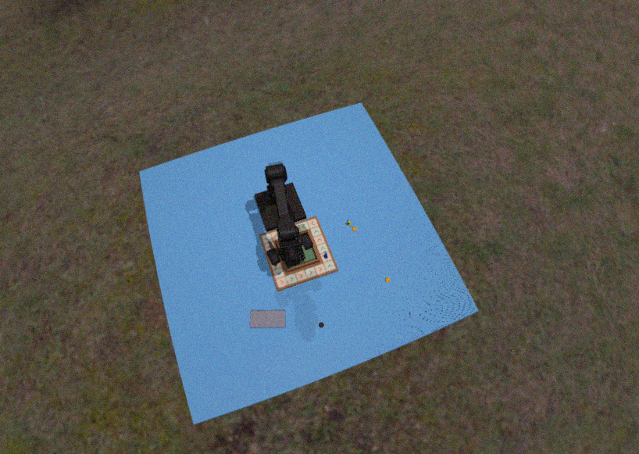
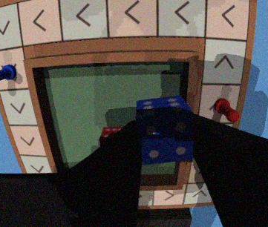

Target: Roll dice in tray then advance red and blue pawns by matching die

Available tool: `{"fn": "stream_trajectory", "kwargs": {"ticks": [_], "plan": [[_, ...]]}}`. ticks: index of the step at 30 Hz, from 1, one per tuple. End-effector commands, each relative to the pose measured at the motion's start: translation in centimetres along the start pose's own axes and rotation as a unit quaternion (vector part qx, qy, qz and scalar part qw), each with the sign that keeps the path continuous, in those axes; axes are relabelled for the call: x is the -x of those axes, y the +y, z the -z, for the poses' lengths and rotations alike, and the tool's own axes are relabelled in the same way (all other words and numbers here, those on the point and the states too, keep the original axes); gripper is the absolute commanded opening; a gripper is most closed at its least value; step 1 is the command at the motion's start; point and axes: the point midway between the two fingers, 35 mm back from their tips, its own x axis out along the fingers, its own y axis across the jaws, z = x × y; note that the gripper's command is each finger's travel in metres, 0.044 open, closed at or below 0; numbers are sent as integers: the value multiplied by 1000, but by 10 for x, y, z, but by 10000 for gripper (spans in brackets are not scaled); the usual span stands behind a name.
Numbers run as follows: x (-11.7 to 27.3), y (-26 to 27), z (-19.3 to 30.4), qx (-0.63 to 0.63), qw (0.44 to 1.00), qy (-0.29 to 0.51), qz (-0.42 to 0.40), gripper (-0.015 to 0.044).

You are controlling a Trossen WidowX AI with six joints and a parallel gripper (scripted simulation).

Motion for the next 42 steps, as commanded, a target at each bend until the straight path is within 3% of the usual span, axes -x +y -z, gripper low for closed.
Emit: {"fn": "stream_trajectory", "kwargs": {"ticks": [1, 9, 15, 26, 38, 42], "plan": [[-2, 26, -1, -18, 1000, -4, 1, 0], [-10, 71, 2, -47, 999, -4, -1, 0], [-12, 75, 2, -49, 999, -15, -1, 0], [-22, 73, -9, -44, 979, -198, 11, 0], [-28, 73, -11, -45, 919, -392, 19, 0], [-28, 73, -10, -46, 909, -415, 19, 0]]}}
